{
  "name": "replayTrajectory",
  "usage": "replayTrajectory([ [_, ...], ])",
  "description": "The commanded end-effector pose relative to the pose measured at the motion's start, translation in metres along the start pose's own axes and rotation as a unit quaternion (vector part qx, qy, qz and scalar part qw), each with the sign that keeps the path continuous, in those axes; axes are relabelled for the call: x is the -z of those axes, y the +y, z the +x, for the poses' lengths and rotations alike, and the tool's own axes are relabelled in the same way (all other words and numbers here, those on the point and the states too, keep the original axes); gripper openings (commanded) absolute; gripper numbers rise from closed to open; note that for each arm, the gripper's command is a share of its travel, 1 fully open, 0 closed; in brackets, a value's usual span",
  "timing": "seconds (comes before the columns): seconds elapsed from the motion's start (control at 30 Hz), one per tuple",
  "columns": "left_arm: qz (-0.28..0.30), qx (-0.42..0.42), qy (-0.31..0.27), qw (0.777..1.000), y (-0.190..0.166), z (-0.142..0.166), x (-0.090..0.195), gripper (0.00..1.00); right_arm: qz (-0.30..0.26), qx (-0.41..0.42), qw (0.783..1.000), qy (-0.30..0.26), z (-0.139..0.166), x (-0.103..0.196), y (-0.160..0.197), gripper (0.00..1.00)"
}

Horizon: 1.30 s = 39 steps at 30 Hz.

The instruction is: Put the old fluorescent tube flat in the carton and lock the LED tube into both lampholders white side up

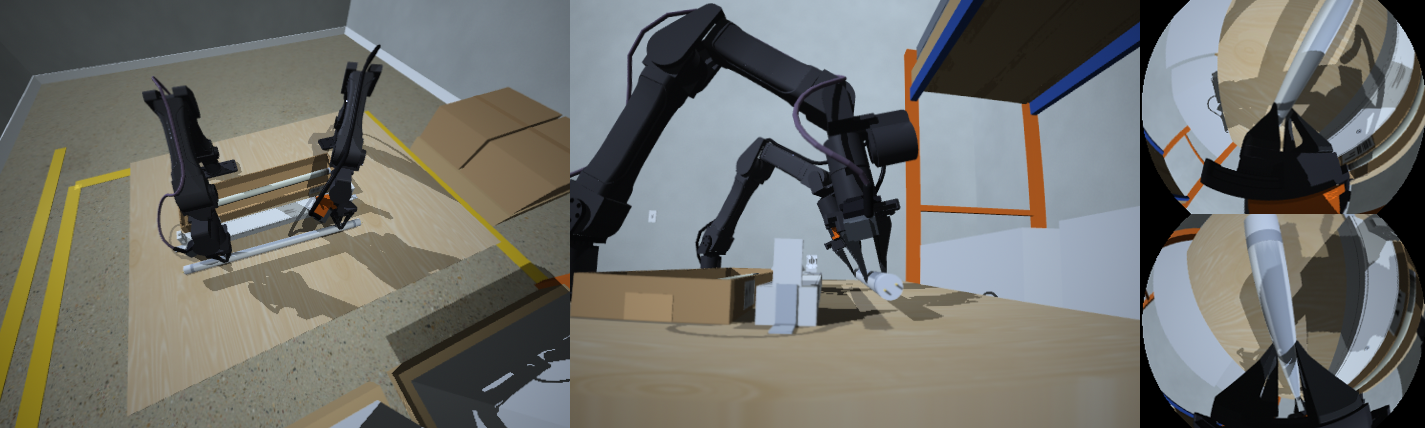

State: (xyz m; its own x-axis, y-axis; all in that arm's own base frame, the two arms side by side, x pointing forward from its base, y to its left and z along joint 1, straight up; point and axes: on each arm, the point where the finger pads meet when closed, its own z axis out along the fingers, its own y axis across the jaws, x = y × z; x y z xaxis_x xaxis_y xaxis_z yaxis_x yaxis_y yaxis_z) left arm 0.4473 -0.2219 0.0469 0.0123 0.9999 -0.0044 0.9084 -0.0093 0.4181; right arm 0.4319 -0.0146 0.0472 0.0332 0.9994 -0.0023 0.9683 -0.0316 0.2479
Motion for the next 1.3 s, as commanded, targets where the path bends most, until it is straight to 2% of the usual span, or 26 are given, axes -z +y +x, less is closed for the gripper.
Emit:
replayTrajectory([
  [0.0,-0.042,0.012,-0.016,0.999,0.028,-0.005,0.023,0.11,-0.032,-0.003,0.999,-0.008,-0.004,0.015,0.015,0.11],
  [0.07,-0.042,0.012,-0.016,0.999,0.028,-0.005,0.023,0.11,-0.032,-0.003,0.999,-0.008,-0.004,0.015,0.015,0.11],
  [0.13,-0.043,0.008,-0.017,0.999,0.024,-0.008,0.024,0.11,-0.015,-0.004,1.000,-0.009,-0.004,0.006,0.000,0.11],
  [0.17,-0.028,0.002,-0.010,1.000,0.010,-0.005,0.016,0.11,-0.016,-0.004,1.000,-0.008,-0.003,0.007,0.002,0.11],
  [0.47,-0.049,0.002,-0.010,0.999,0.014,-0.005,0.015,0.11,-0.040,-0.002,0.999,-0.008,-0.003,0.007,0.006,0.11],
  [0.53,-0.051,0.010,-0.010,0.999,0.026,0.001,0.022,0.11,-0.042,-0.003,0.999,-0.008,-0.003,0.018,0.015,0.11],
  [0.57,-0.061,0.014,-0.015,0.998,0.032,-0.001,0.026,0.11,-0.064,-0.003,0.998,-0.008,-0.003,0.024,0.027,0.11],
  [0.63,-0.061,0.014,-0.015,0.998,0.032,-0.001,0.026,0.11,-0.064,-0.003,0.998,-0.008,-0.003,0.024,0.027,0.11],
  [0.67,-0.055,0.010,-0.014,0.998,0.026,-0.005,0.021,0.11,-0.046,-0.002,0.999,-0.008,-0.003,0.011,0.017,0.11],
  [0.7,-0.059,0.012,-0.016,0.998,0.028,-0.006,0.023,0.11,-0.050,-0.003,0.999,-0.008,-0.003,0.011,0.022,0.11],
  [0.77,-0.061,0.013,-0.018,0.998,0.028,-0.007,0.025,0.11,-0.024,-0.002,1.000,-0.008,-0.002,0.004,-0.003,0.11],
  [0.83,-0.042,0.007,-0.009,0.999,0.010,-0.002,0.014,0.11,-0.031,-0.002,0.999,-0.008,-0.002,0.011,0.004,0.11],
  [1.0,-0.043,0.007,-0.010,0.999,0.012,-0.005,0.011,0.11,-0.022,-0.001,1.000,-0.008,-0.002,0.004,0.008,0.11],
  [1.2,-0.047,0.009,-0.011,0.999,0.016,-0.005,0.014,0.11,-0.037,-0.001,0.999,-0.008,-0.002,0.014,0.014,0.11],
  [1.23,-0.047,0.009,-0.011,0.999,0.016,-0.005,0.014,0.11,-0.022,-0.001,1.000,-0.008,-0.003,0.003,0.000,0.11],
  [1.27,-0.047,0.009,-0.011,0.999,0.015,-0.005,0.014,0.11,-0.027,-0.001,1.000,-0.008,-0.002,0.005,-0.002,0.11],
])
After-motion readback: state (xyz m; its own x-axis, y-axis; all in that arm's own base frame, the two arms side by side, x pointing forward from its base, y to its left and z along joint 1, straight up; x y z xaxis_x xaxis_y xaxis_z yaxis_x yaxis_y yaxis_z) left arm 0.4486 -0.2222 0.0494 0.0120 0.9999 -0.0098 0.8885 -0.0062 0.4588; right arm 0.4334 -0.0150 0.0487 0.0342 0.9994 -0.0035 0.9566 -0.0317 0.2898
